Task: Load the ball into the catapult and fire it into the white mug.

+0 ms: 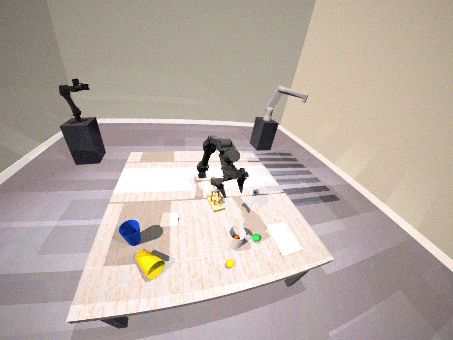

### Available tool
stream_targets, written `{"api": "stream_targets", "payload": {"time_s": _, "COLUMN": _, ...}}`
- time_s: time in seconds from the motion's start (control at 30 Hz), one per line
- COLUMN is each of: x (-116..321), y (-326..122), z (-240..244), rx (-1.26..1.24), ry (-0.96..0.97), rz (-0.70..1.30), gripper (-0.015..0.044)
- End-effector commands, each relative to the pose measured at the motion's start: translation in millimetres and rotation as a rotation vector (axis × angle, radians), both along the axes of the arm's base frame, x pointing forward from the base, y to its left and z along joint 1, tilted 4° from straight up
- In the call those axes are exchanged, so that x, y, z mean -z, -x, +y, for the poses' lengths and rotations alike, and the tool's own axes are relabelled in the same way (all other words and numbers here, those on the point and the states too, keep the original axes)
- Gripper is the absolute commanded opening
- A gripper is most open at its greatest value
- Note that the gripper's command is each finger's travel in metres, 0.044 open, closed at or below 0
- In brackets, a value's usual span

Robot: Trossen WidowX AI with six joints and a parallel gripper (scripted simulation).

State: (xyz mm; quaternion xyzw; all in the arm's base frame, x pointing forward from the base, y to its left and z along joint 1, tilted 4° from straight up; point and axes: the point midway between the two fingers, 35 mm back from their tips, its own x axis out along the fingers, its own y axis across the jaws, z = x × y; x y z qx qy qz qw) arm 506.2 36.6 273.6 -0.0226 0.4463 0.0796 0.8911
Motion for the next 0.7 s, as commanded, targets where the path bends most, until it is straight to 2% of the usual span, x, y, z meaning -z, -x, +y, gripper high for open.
{"api": "stream_targets", "payload": {"time_s": 0.0, "x": 1.7, "y": -1.0, "z": 0.6, "rx": 0.001, "ry": -0.004, "rz": 0.004, "gripper": 0.0440}}
{"api": "stream_targets", "payload": {"time_s": 0.67, "x": 0.2, "y": -0.1, "z": 0.1, "rx": 0.000, "ry": 0.000, "rz": 0.000, "gripper": 0.0440}}
